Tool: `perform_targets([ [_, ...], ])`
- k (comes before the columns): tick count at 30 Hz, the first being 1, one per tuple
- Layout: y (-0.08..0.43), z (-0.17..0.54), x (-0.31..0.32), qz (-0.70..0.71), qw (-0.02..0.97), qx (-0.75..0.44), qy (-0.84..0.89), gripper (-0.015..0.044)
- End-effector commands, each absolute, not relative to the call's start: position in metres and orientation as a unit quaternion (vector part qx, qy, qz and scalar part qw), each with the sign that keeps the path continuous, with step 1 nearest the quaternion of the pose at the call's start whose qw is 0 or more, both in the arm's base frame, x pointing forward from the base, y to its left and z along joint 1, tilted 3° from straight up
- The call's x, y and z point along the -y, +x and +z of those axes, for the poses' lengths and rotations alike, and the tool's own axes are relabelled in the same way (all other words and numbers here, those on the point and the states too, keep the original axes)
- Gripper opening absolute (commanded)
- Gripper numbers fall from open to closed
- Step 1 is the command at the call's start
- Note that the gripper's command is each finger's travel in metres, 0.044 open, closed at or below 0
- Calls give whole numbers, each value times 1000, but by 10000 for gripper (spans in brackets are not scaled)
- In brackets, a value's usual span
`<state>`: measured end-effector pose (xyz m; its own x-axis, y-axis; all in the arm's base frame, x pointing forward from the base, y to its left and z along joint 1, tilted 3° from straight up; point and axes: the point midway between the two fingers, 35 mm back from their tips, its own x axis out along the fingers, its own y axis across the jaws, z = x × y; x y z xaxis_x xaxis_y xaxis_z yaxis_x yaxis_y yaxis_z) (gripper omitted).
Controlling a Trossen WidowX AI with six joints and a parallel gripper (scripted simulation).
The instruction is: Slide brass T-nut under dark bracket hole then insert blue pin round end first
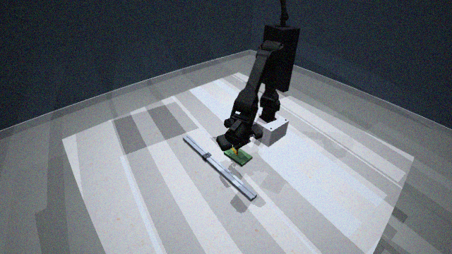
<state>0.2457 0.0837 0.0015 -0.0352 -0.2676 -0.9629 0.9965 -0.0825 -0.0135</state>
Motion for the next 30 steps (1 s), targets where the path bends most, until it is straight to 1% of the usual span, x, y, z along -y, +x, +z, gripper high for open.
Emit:
perform_targets([
  [1, 247, 9, -84, -589, 538, -411, 441, -150],
  [30, 249, 55, -86, -589, 538, -411, 441, -150],
])
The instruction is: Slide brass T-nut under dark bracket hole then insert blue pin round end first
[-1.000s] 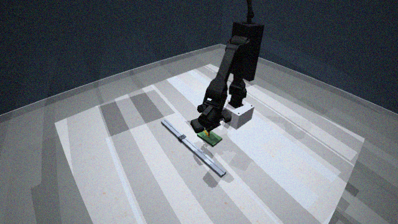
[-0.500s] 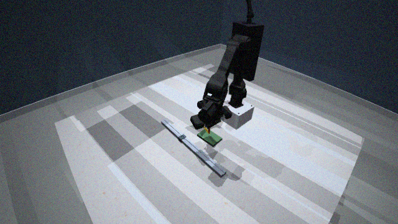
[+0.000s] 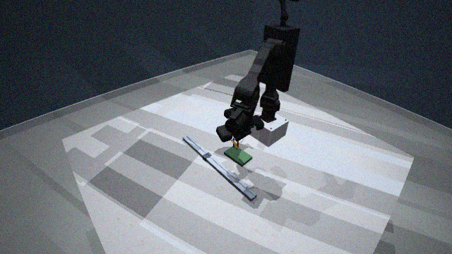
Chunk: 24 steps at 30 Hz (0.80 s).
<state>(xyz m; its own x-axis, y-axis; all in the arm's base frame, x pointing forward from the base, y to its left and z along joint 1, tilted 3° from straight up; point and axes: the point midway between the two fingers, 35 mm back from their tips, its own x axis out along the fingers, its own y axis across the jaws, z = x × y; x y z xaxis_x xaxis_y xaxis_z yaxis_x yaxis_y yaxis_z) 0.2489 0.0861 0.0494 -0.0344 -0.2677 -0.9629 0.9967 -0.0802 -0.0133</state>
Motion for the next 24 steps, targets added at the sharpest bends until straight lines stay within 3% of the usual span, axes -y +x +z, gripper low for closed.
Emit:
perform_targets([
  [1, 249, 57, -86, -589, 538, -411, 441, -150],
  [24, 266, 67, -100, -575, 549, -423, 435, -150],
])
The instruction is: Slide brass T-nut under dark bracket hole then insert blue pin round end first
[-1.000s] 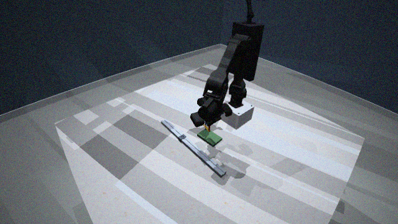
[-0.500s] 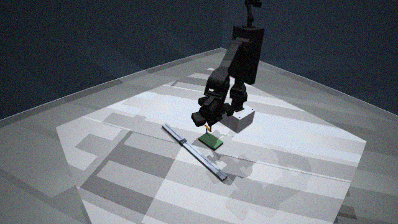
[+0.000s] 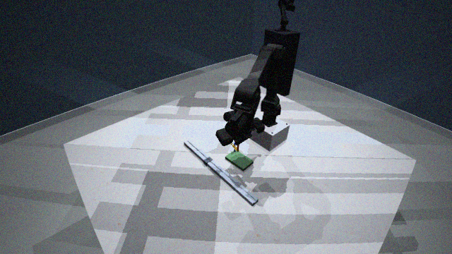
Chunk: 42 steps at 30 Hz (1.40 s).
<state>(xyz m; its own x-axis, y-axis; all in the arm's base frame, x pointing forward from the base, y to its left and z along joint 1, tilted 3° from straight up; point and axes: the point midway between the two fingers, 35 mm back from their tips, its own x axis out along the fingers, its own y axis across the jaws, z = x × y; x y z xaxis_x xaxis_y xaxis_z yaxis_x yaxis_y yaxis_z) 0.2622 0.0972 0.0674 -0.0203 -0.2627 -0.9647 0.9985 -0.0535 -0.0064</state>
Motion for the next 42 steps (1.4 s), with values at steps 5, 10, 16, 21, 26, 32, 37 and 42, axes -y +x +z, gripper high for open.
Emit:
perform_targets([
  [5, 273, 67, -105, -570, 554, -427, 431, -150],
  [10, 279, 67, -110, -565, 558, -431, 428, -150],
  [16, 287, 66, -116, -559, 564, -435, 424, -150],
  [21, 293, 65, -121, -554, 569, -439, 420, -150],
  [26, 299, 64, -126, -549, 573, -443, 417, -150],
  [32, 307, 63, -132, -543, 579, -447, 412, -150],
  [37, 313, 62, -137, -538, 584, -451, 409, -150],
  [42, 319, 60, -143, -532, 588, -455, 405, -150],
])
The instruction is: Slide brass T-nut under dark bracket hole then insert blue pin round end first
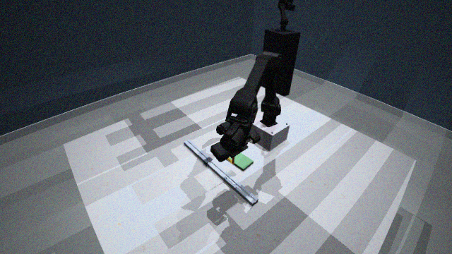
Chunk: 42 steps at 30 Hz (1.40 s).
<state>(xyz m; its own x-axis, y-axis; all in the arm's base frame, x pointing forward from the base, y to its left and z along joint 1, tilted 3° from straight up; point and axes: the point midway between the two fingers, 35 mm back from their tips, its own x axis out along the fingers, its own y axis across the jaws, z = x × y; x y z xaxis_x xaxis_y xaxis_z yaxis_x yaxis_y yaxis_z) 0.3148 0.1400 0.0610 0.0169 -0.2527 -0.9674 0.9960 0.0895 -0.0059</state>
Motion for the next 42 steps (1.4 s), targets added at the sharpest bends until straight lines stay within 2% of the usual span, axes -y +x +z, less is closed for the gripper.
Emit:
perform_targets([
  [1, 320, 60, -144, -531, 589, -455, 404, -150],
  [42, 329, 50, -156, -497, 623, -436, 419, -150],
])
